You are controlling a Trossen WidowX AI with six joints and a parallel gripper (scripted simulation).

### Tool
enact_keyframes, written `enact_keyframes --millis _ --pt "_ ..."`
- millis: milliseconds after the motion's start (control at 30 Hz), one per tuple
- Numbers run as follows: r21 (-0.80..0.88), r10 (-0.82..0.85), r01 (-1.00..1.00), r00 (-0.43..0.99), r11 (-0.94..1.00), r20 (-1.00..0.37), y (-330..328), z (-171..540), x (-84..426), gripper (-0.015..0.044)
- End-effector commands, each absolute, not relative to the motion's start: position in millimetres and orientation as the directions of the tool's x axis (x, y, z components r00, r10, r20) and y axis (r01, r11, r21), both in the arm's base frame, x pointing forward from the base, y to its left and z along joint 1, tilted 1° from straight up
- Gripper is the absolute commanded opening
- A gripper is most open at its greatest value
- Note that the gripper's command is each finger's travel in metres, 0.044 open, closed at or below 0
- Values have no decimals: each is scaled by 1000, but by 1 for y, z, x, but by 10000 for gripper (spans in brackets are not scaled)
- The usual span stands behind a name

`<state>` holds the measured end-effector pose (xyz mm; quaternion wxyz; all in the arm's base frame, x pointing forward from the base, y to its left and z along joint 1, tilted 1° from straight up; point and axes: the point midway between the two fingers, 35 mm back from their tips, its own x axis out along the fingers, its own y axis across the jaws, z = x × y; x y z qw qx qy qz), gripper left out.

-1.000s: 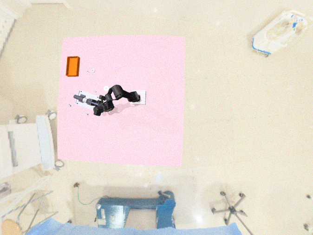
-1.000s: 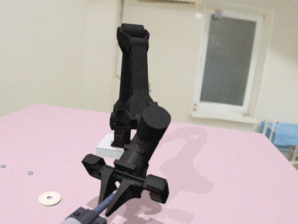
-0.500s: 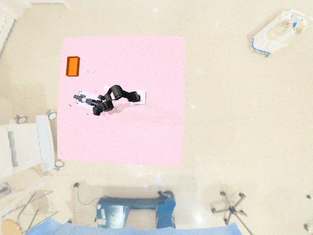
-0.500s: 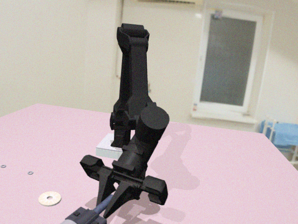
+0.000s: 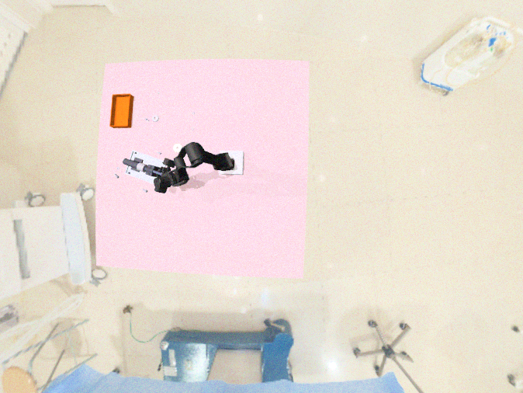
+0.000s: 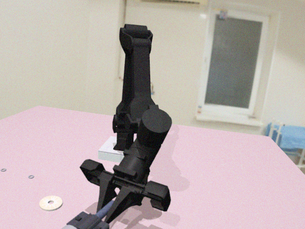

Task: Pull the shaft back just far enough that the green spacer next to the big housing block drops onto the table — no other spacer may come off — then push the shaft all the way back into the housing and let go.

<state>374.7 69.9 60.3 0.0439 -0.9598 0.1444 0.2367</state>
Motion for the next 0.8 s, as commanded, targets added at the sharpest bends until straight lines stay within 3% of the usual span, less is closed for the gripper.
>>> enact_keyframes --millis 0,767 --pt "-13 -260 -300 847 -954 -464 68 62 378 0" --pt "-13 -260 -300 847 -954 -463 66 63 385 0"
